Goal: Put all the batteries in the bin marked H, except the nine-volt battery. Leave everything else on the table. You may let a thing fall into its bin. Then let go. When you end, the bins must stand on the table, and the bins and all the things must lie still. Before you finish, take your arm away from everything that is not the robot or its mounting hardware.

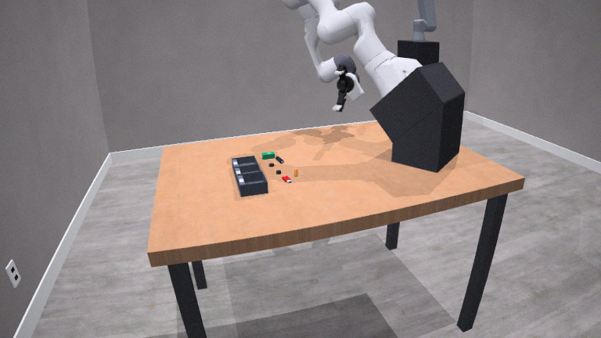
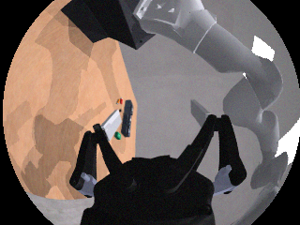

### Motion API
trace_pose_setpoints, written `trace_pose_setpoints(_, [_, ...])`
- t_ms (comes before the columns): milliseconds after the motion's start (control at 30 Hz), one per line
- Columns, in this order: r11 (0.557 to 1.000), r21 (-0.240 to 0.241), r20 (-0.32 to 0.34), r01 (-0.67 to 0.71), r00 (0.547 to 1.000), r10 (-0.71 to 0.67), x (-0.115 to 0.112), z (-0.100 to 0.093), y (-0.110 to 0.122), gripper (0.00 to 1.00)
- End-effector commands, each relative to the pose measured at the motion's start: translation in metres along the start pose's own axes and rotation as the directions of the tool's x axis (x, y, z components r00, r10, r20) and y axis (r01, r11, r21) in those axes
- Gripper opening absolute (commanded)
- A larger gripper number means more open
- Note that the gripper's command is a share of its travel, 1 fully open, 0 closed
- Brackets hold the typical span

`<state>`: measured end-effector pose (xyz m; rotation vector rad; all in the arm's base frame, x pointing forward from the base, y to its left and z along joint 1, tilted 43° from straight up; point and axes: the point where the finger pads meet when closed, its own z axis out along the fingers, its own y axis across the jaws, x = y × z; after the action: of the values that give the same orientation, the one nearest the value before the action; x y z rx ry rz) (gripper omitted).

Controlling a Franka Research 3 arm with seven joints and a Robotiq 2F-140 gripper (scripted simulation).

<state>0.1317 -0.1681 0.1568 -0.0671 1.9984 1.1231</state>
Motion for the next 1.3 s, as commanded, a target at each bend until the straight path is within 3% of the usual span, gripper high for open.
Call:
trace_pose_setpoints(0, [1.0,0.0,0.0,0.0,1.0,0.0,0.0,0.0,0.0,1.0])
trace_pose_setpoints(533, [1.0,0.0,0.0,0.0,1.0,0.0,0.0,0.0,0.0,1.0])
trace_pose_setpoints(567, [0.999,0.011,0.034,-0.035,0.999,0.034,-0.003,0.008,0.0,0.05])
trace_pose_setpoints(700, [0.998,-0.062,-0.144,0.01,0.989,-0.019,0.023,0.02,0.006,0.05])
trace_pose_setpoints(933, [0.983,-0.179,-0.389,0.044,0.914,-0.112,0.048,0.03,0.009,0.05])
trace_pose_setpoints(1033, [0.974,-0.222,-0.481,0.051,0.863,-0.155,0.057,0.03,0.008,0.05])
trace_pose_setpoints(1100, [0.974,-0.222,-0.481,0.051,0.863,-0.155,0.057,0.03,0.008,0.05])
trace_pose_setpoints(1267, [0.947,-0.313,-0.633,0.067,0.729,-0.261,0.07,0.027,0.003,0.05])
